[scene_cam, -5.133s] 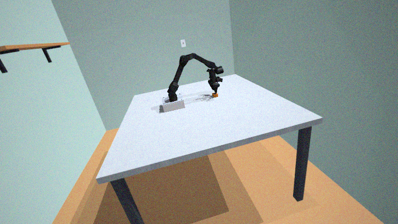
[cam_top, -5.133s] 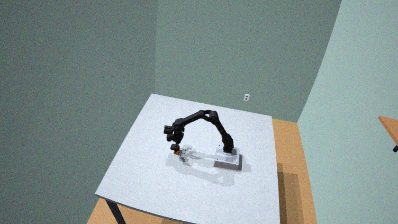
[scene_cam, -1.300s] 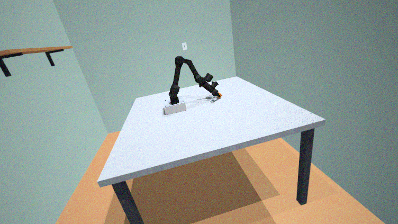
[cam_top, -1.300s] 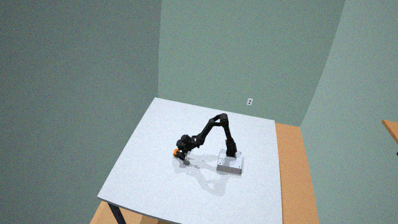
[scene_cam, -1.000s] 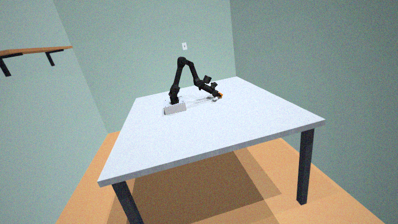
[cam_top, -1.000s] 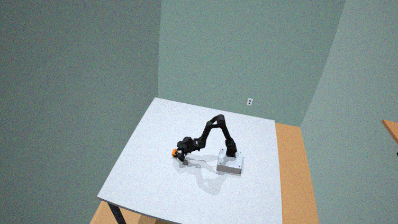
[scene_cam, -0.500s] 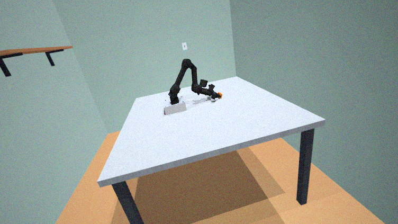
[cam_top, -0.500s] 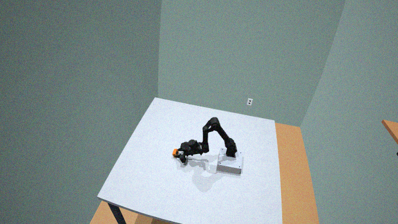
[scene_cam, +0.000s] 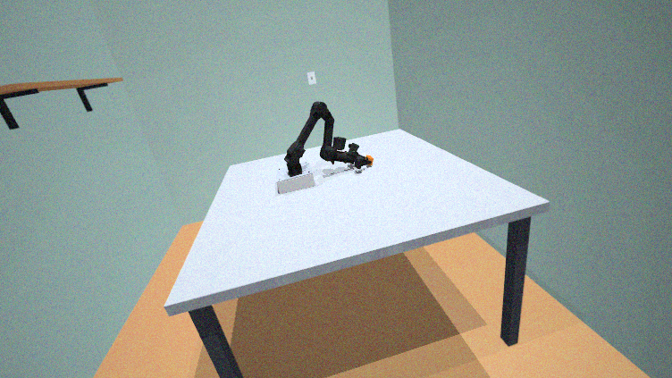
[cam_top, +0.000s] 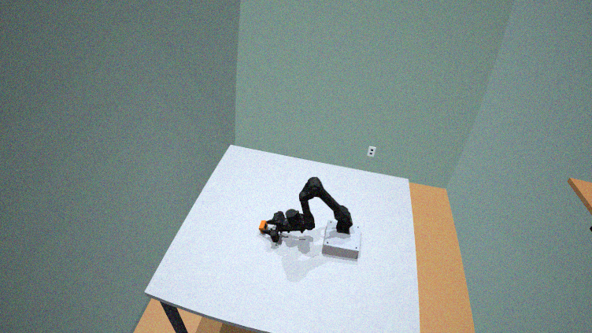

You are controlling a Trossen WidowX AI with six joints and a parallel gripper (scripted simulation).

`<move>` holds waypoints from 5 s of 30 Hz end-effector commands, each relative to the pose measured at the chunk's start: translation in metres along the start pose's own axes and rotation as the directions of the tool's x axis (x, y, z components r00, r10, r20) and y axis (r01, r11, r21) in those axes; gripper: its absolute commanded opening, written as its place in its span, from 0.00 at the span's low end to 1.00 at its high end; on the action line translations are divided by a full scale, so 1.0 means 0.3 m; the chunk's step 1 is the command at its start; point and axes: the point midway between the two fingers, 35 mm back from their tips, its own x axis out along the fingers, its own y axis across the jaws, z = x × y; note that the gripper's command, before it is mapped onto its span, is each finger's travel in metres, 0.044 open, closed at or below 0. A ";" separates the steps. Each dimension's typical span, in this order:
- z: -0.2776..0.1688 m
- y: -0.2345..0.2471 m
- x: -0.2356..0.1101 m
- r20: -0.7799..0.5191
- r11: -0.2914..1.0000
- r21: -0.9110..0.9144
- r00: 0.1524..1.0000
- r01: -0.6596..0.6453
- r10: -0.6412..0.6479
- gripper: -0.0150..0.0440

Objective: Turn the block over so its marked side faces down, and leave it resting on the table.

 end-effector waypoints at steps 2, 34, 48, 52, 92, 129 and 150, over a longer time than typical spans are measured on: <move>-0.001 -0.002 -0.004 0.004 1.000 -0.005 1.000 0.003 -0.003 0.25; -0.001 -0.002 -0.004 0.004 1.000 -0.005 1.000 0.003 -0.003 1.00; -0.001 -0.002 -0.004 0.004 1.000 -0.005 1.000 0.003 -0.003 1.00; -0.001 -0.002 -0.004 0.004 1.000 -0.005 1.000 0.003 -0.003 1.00; 0.207 -0.001 -0.147 -0.566 1.000 -0.004 0.824 0.004 -0.005 1.00; 0.196 -0.004 0.010 -0.929 1.000 -0.005 0.369 0.003 -0.006 1.00; 0.102 -0.004 0.047 -0.929 1.000 -0.005 0.369 0.003 -0.006 1.00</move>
